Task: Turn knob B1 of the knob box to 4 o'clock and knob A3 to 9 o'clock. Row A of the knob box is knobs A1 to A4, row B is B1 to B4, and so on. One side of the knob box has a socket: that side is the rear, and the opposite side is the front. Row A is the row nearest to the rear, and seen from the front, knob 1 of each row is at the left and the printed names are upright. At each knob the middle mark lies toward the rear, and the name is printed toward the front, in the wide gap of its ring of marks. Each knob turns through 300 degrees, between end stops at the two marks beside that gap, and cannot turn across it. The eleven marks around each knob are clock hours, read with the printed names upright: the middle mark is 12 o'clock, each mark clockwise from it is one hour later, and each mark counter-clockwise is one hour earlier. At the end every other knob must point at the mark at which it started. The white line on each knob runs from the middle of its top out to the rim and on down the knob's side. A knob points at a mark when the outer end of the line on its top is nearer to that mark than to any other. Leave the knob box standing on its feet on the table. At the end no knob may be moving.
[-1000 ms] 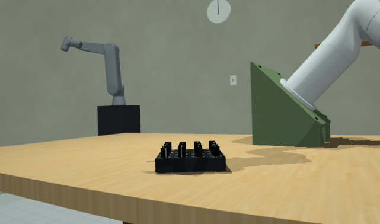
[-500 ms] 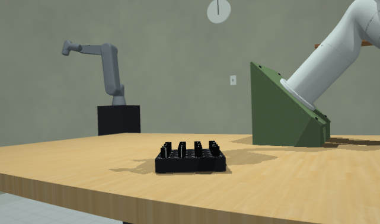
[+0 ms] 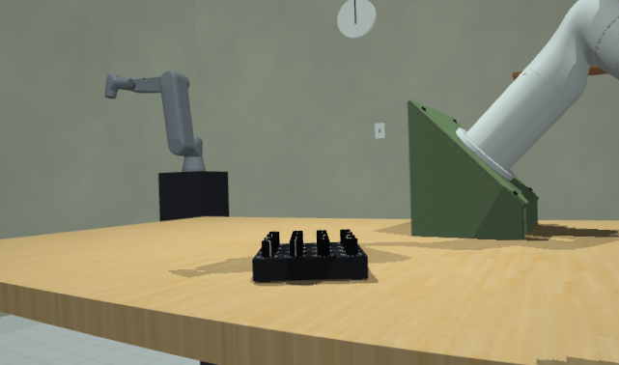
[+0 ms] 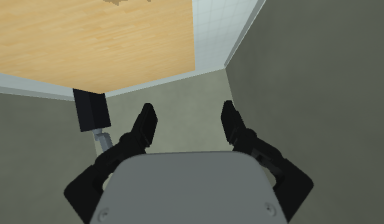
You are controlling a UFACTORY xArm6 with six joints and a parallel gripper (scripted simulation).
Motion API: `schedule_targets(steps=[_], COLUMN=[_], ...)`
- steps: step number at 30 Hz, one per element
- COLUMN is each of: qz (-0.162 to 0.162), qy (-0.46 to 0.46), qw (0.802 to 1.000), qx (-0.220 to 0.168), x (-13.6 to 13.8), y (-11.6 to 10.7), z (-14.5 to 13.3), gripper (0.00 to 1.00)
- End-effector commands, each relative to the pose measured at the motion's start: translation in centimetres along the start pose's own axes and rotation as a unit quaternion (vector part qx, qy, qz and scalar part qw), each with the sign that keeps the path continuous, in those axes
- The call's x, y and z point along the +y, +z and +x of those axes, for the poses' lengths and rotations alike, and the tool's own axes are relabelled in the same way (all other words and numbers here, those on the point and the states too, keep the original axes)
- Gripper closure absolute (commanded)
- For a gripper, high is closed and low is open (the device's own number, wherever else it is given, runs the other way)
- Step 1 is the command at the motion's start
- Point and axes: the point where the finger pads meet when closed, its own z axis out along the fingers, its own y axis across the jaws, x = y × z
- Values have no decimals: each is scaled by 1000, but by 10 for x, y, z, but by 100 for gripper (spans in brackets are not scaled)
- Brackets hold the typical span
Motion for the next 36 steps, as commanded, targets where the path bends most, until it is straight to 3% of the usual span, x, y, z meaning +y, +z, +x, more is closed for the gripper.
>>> schedule_targets(steps=[1,6,8,9,14,23,25,31,36], qz=[32,76,76,98,131,204,204,243,249], qy=[50,114,114,148,199,321,321,393,406], qw=[997,986,986,976,958,894,894,843,833], qx=[47,99,99,125,161,237,237,275,281], x=[-21,-51,-51,-67,-90,-140,-140,-167,-171], y=[35,73,73,91,115,161,161,183,186], z=[12,33,33,44,62,106,106,132,136], gripper=[0,0,0,0,0,0,0,0,0])
